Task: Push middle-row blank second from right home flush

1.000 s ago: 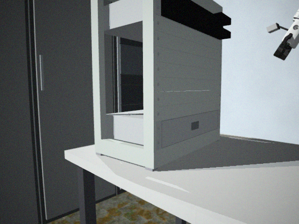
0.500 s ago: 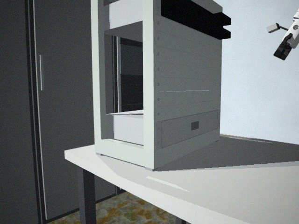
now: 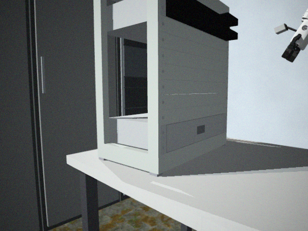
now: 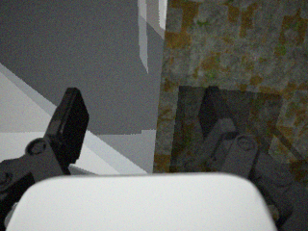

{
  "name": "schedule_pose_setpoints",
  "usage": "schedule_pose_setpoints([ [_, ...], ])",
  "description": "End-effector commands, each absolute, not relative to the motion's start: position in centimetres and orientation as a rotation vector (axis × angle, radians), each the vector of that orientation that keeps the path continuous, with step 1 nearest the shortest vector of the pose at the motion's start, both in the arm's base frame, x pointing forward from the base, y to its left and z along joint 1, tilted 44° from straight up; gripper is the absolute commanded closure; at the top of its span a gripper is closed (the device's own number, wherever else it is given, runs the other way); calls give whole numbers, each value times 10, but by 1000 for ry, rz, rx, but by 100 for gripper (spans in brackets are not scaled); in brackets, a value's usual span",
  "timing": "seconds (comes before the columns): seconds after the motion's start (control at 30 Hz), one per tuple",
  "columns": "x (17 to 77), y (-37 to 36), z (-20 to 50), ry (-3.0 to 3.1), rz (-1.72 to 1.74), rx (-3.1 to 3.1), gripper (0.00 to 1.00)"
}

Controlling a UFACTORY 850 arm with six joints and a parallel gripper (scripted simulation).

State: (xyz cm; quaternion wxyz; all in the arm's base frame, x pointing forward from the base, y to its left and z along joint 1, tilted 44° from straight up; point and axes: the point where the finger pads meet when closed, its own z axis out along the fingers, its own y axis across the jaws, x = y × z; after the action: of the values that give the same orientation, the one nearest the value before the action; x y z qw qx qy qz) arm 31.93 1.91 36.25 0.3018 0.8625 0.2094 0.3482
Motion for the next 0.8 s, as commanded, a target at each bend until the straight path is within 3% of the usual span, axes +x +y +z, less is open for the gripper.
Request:
schedule_pose_setpoints([
  [0.0,319,22,360,560,921,2299,0],
  [0.77,287,92,290,650,808,2622,0],
])
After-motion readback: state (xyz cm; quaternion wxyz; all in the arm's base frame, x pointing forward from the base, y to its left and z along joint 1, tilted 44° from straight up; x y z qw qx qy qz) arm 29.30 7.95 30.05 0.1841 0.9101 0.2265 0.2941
